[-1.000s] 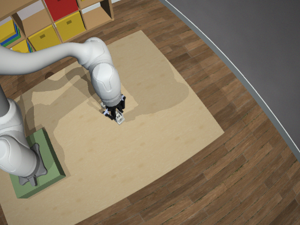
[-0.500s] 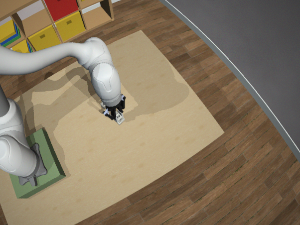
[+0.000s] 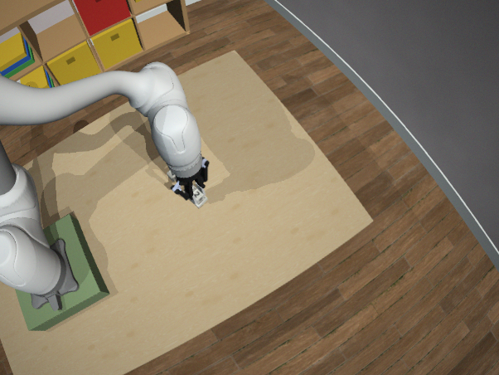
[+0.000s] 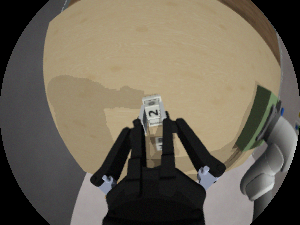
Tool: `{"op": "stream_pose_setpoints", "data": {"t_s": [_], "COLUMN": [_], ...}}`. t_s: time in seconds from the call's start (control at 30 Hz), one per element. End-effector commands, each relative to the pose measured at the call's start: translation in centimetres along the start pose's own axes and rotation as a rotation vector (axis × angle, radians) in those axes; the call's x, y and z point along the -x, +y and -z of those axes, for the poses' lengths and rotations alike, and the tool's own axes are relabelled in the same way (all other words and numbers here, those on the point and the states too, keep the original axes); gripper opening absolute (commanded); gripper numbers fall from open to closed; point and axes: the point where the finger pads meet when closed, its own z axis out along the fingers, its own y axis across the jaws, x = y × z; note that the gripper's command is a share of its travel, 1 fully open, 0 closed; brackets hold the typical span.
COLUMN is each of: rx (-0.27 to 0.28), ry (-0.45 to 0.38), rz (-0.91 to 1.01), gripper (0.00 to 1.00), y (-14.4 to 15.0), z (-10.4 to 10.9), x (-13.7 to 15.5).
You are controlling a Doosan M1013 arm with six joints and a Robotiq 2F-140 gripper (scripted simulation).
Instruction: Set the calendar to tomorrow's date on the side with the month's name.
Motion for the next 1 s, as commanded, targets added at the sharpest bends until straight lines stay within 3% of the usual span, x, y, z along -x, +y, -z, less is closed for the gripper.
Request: {"op": "stream_pose_setpoints", "data": {"t_s": [0.0, 0.97], "rx": [0.000, 0.000], "ry": [0.000, 0.000], "rz": [0.000, 0.000], "gripper": [0.16, 0.16], "y": [0.00, 0.00], "z": [-0.05, -0.93], "x": [0.00, 0.00]}}
